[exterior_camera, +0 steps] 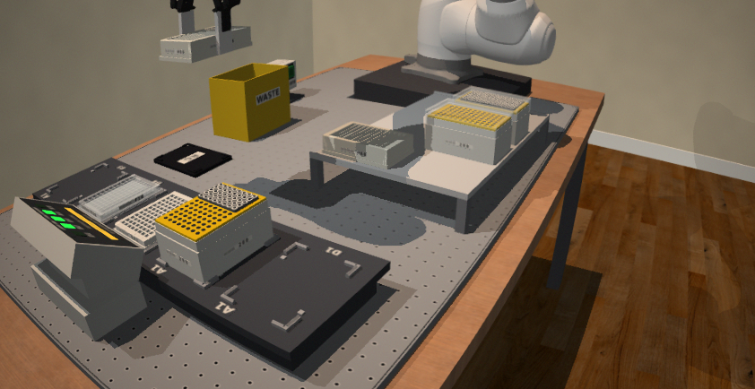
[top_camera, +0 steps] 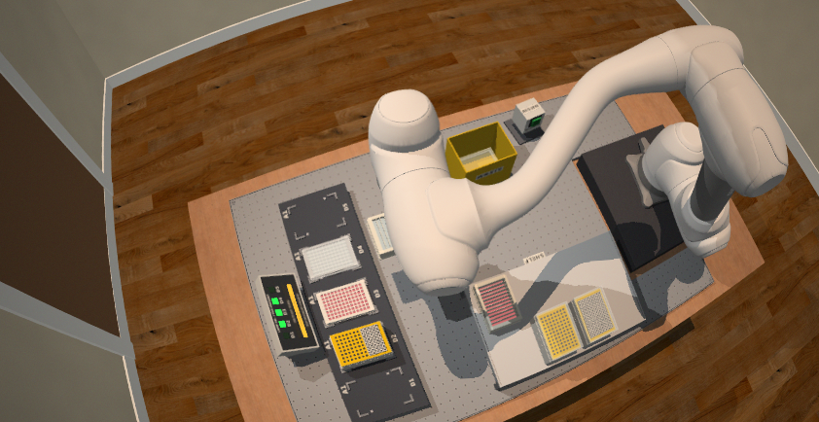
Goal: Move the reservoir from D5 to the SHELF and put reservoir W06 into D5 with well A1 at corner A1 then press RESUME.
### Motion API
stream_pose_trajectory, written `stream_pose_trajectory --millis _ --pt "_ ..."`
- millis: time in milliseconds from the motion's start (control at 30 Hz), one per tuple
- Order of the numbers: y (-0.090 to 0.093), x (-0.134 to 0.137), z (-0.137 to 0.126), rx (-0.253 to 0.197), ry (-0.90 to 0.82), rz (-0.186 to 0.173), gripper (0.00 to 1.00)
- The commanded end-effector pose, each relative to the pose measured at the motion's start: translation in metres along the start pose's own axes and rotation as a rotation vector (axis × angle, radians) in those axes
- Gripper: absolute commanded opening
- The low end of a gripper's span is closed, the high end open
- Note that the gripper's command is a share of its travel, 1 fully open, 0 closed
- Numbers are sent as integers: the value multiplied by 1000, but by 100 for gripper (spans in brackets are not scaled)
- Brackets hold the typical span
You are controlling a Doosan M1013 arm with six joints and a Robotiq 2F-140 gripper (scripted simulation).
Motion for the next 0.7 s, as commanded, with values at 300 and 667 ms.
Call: stream_pose_trajectory --millis 300,667 --pt "0 21 5 0 0 0 0" --pt "0 46 10 0 0 0 0"
Point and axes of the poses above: the point where the finger pads meet when closed, its own y axis out along the fingers, its own x axis across the jaws, z = x × y, the point moved 3 cm from there along -y, back along the fingers, and after that the axes turned 12 degrees about y, right-handed, at the moved point
